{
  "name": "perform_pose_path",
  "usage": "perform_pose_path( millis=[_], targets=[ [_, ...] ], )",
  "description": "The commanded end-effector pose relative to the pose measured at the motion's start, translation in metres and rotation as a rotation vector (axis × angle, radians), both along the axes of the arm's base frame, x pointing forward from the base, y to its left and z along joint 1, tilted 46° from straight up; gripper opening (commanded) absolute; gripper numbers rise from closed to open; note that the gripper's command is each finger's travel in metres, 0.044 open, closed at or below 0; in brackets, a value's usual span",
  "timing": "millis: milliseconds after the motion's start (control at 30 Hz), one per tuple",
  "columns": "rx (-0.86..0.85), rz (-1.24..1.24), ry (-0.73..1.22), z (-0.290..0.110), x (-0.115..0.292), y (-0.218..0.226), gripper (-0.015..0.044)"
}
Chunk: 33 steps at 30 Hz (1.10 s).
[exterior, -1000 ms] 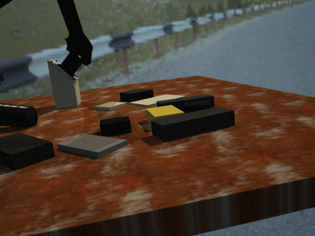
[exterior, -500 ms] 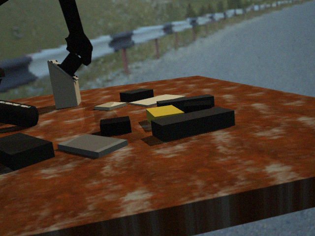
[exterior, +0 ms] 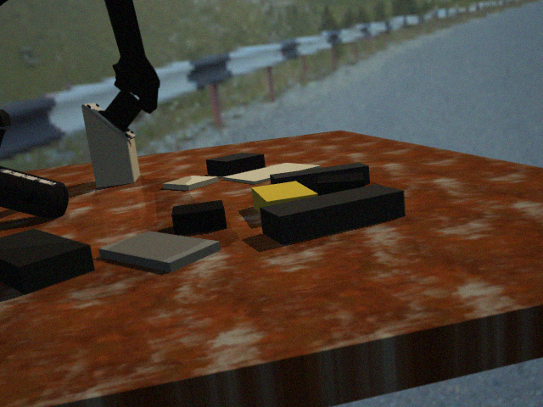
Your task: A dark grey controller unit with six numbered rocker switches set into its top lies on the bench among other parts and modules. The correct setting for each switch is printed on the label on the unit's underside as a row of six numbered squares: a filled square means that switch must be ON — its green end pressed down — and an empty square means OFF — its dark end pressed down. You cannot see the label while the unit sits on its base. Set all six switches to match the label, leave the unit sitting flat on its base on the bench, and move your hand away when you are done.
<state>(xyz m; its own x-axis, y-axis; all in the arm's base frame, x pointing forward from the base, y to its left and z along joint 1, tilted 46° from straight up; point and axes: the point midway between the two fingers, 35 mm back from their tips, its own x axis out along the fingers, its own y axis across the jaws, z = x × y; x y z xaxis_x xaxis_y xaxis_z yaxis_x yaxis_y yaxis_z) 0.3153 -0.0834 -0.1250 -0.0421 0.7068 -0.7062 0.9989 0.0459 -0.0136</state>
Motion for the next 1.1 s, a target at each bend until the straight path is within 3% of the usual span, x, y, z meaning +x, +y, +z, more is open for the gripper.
perform_pose_path(
  millis=[0,1067],
  targets=[
    [0.002,-0.001,-0.007,0.007,0.001,-0.001,0.0335],
    [0.003,-0.001,-0.006,0.033,0.002,-0.001,0.0335]
  ],
)
